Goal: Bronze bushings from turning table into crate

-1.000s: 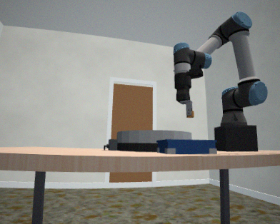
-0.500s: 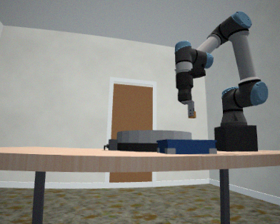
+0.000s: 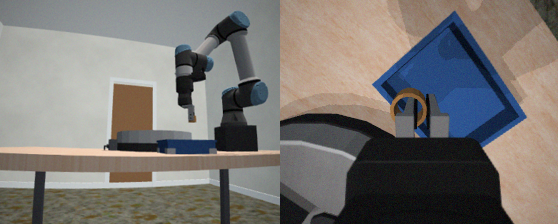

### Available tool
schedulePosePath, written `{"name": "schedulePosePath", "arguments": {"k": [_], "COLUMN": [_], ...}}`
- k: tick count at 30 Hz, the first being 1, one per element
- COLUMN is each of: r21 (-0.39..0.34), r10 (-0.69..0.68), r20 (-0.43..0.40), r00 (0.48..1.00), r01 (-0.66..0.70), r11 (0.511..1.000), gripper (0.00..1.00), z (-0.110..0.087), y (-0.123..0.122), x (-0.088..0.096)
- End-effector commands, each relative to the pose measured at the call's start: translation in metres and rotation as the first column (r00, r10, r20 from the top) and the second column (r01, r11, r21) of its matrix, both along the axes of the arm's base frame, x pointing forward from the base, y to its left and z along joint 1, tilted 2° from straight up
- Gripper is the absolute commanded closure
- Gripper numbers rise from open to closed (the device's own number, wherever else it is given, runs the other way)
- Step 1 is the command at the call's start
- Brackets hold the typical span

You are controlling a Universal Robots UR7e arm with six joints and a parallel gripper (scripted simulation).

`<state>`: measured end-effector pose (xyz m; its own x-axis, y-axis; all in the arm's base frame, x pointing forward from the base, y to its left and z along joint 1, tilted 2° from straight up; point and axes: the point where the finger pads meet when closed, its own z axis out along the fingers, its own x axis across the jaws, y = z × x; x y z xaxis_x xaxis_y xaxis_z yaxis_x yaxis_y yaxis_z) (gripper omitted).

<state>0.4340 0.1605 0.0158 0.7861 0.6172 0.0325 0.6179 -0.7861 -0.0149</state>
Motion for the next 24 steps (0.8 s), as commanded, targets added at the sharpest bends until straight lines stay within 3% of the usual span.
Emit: {"name": "schedulePosePath", "arguments": {"k": [1,14,19,24], "r21": [0.0,0.0,-0.001,-0.001], "r10": [-0.001,-0.001,-0.003,-0.003], "r20": [0.0,0.0,-0.001,-0.001], "r00": [1.0,1.0,1.0,1.0], "r01": [0.001,0.001,0.003,0.003], "r11": [1.0,1.0,1.0,1.0], "gripper": [1.0,1.0,1.0,1.0], "z": [-0.017,-0.021,-0.044,-0.044], "y": [0.001,0.002,0.003,0.003], "x": [0.001,0.001,0.002,0.002]}}
